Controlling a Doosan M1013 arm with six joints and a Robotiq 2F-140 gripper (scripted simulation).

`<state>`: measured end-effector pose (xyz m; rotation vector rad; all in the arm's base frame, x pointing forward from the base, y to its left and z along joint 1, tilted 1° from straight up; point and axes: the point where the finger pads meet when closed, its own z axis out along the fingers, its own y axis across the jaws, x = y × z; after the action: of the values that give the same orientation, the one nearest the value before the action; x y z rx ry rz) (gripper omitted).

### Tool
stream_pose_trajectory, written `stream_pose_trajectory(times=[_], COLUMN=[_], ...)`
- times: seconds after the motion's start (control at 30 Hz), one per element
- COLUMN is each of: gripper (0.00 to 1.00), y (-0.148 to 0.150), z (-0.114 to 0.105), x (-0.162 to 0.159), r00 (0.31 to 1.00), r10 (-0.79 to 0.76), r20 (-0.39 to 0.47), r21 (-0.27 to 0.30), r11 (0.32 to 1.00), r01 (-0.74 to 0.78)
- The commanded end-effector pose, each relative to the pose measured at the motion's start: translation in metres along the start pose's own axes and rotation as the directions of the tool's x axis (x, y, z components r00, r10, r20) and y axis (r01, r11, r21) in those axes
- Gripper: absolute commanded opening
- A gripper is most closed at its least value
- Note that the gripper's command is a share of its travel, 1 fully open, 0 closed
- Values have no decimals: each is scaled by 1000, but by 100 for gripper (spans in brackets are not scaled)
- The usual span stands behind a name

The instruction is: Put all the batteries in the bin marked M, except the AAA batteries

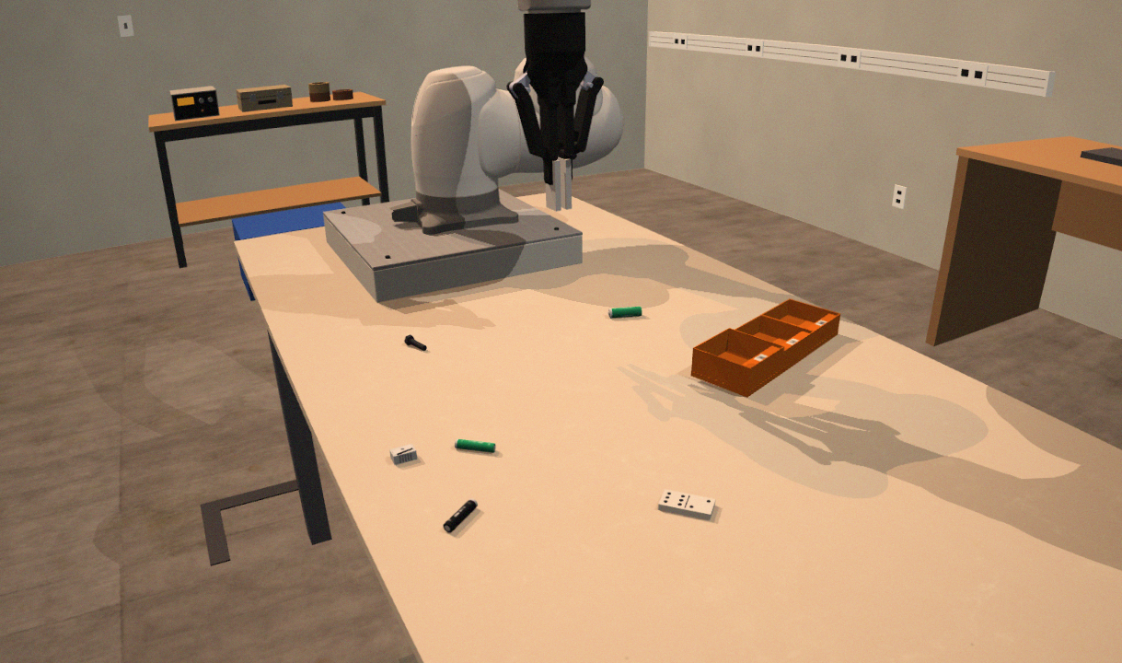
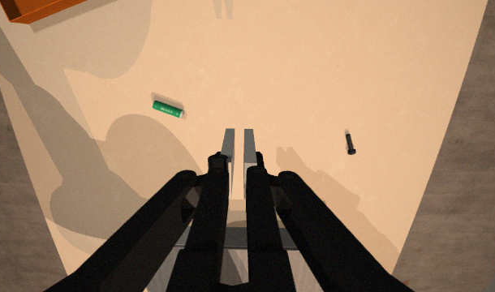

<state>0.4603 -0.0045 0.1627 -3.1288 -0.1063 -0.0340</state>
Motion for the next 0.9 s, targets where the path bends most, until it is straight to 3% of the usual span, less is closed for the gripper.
stream_pose_trajectory(times=[0.0, 0.4, 0.63, 0.87], gripper=[15, 15, 15, 15], y=[-27, -31, -55, -73], z=[-1, -1, 26, 44], x=[0, -1, 45, 78], r00=[1000, 1000, 962, 962], r10=[9, 9, -273, -273], r20=[12, 12, 13, 13], r21=[-8, -8, -4, -4], r11=[1000, 1000, 962, 962], r01=[-9, -9, 273, 273])
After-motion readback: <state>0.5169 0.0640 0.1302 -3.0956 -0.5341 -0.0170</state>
